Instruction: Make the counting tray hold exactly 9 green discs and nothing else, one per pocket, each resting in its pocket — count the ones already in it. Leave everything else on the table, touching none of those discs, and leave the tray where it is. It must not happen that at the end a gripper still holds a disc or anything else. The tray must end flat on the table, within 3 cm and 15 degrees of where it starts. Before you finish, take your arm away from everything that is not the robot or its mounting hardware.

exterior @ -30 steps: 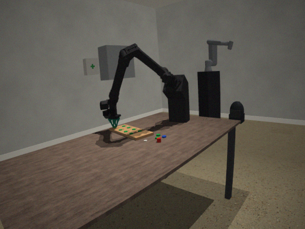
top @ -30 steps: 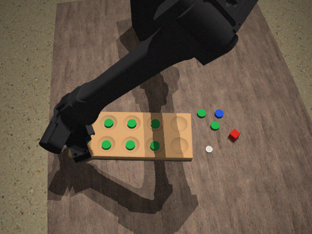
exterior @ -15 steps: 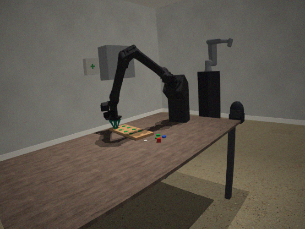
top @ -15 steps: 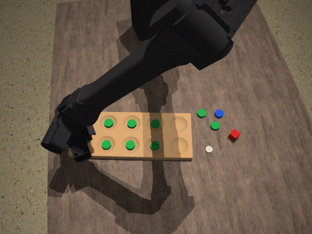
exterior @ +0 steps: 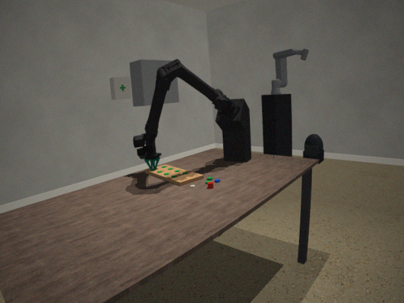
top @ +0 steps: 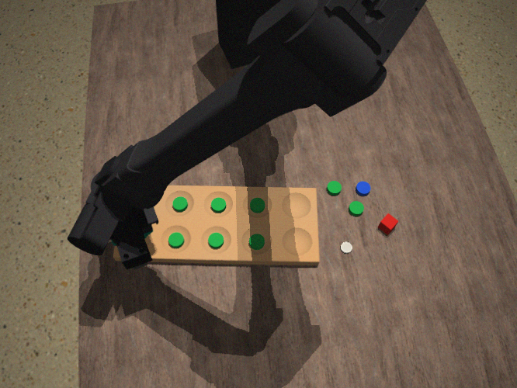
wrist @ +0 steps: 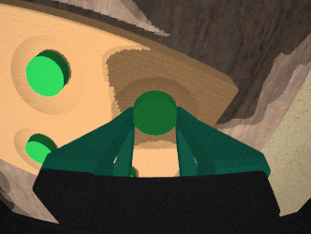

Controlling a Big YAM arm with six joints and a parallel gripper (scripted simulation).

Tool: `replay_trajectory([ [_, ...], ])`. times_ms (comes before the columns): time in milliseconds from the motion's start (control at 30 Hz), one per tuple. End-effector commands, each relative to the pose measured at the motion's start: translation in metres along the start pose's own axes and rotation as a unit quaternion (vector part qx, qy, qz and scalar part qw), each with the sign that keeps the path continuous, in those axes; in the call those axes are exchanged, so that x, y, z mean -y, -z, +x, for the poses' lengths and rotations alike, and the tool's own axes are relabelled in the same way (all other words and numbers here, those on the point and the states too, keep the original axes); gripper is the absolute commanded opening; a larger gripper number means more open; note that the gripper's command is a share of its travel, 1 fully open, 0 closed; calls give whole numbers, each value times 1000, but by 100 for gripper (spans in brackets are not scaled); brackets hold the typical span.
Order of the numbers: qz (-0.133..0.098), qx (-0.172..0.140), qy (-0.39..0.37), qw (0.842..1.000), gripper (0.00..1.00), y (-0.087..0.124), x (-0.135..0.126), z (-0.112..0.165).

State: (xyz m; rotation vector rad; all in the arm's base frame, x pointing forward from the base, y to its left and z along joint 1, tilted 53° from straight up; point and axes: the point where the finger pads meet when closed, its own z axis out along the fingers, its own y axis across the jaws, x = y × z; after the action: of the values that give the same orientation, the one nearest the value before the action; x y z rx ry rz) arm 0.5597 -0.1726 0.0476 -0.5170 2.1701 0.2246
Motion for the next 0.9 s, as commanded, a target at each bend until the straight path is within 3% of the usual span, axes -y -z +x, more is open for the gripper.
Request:
replay_trajectory([
  [0, -1, 3, 4, 1000, 0, -7, 0, -6],
  [67, 0, 4, 4, 1000, 0, -7, 1, -7],
  [100, -1, 4, 4, 1000, 32, -7, 0, -6],
  [867, -1, 4, 4, 1000, 32, -7, 0, -7],
])
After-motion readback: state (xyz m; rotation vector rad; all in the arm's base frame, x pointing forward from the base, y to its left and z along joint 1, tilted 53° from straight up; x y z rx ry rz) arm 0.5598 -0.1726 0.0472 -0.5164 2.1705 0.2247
